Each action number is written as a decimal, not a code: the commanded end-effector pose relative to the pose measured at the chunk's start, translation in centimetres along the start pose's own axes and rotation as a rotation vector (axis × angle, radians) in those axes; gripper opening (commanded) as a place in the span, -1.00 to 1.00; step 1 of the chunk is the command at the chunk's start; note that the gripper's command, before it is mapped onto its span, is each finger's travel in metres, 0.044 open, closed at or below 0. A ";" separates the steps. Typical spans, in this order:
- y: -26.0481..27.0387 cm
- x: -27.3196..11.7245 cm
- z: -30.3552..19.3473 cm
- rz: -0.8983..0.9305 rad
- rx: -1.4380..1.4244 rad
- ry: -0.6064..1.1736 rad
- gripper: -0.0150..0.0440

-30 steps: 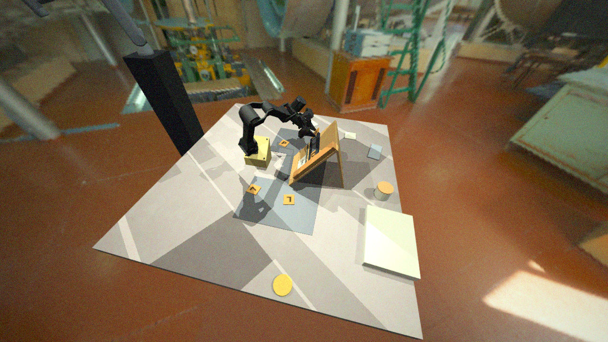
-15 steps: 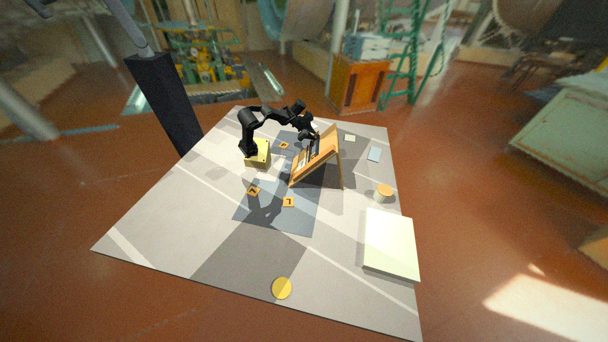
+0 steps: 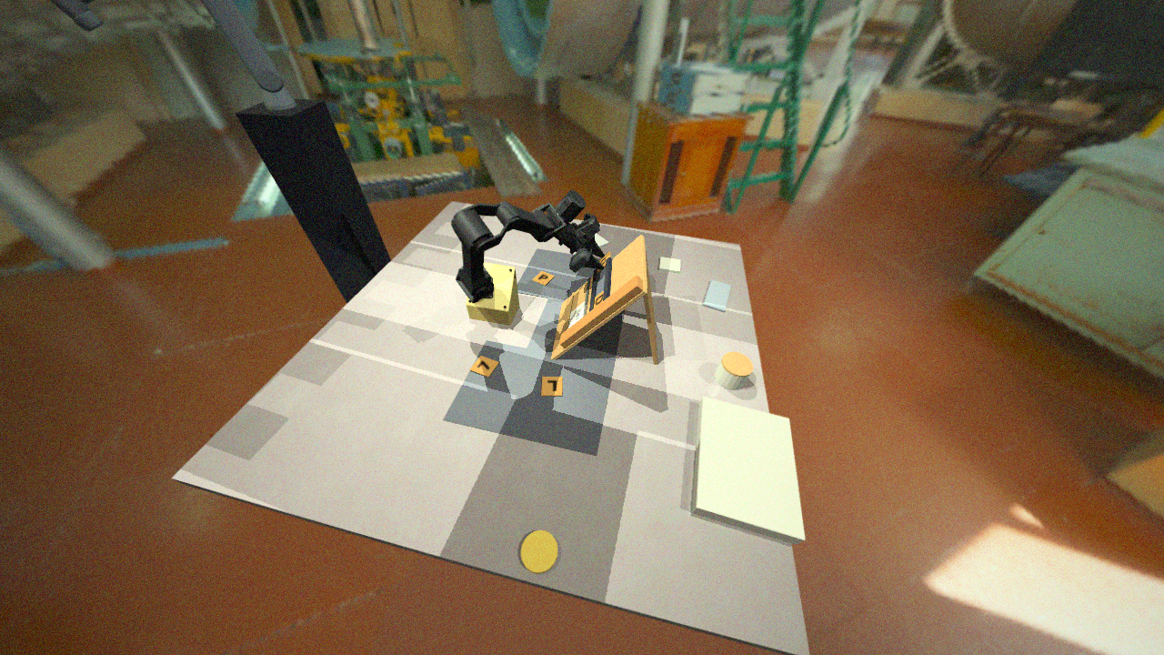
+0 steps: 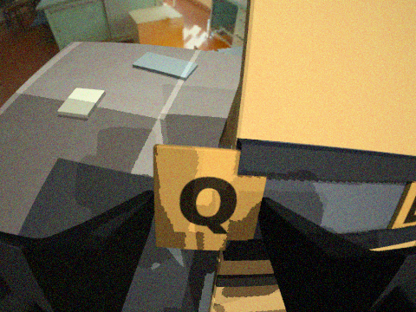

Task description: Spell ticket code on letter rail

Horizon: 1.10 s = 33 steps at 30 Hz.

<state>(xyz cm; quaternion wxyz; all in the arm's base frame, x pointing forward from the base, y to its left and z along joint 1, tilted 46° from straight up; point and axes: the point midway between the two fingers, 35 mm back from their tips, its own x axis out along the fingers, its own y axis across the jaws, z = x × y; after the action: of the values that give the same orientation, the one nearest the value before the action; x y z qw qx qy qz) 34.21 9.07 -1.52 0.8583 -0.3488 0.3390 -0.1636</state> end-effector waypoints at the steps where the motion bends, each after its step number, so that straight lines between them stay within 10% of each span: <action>1: -0.2 -0.1 0.0 0.005 -0.003 -0.002 -0.49; 33: -1.8 -0.1 0.0 0.005 -0.004 -0.002 -0.49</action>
<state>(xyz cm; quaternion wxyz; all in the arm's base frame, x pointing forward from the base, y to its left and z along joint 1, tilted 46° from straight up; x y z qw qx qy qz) 34.15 7.90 -0.34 0.8579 -0.3493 0.3393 -0.1638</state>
